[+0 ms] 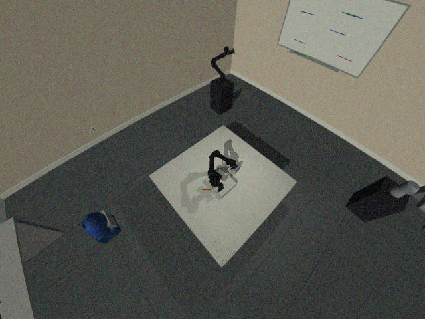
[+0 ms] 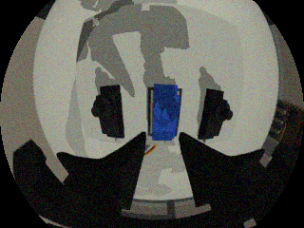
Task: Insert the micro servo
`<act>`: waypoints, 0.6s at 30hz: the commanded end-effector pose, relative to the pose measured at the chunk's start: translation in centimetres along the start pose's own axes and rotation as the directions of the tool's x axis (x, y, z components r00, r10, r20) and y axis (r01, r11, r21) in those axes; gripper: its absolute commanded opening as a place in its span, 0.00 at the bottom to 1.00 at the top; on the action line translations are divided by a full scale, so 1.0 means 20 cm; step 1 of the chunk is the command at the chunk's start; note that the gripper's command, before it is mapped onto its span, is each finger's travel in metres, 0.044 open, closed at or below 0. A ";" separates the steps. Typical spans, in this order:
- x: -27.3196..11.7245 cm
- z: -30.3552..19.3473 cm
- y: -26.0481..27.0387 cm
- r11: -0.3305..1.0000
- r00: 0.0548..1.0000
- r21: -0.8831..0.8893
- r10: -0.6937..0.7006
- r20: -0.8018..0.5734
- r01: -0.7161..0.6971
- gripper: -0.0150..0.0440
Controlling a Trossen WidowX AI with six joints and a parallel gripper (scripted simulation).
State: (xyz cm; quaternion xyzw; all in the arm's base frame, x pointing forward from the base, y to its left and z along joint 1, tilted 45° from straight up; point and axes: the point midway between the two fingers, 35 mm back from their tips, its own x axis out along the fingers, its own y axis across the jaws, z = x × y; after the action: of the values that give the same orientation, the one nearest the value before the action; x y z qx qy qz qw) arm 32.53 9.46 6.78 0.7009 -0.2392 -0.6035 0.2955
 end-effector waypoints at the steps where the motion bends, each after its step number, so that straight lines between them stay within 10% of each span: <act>1: -0.05 0.00 0.00 1.000 1.000 0.006 -0.005 -0.002 0.005 0.57; 13: -0.35 0.50 -0.03 1.000 1.000 -0.001 -0.010 0.003 0.010 1.00; 18: -0.37 0.55 -0.02 1.000 1.000 0.001 -0.006 0.003 0.006 1.00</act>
State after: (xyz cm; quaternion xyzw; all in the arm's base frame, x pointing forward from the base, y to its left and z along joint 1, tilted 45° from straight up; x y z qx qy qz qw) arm 21.71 13.84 10.35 0.7039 -0.2270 -0.6037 0.2976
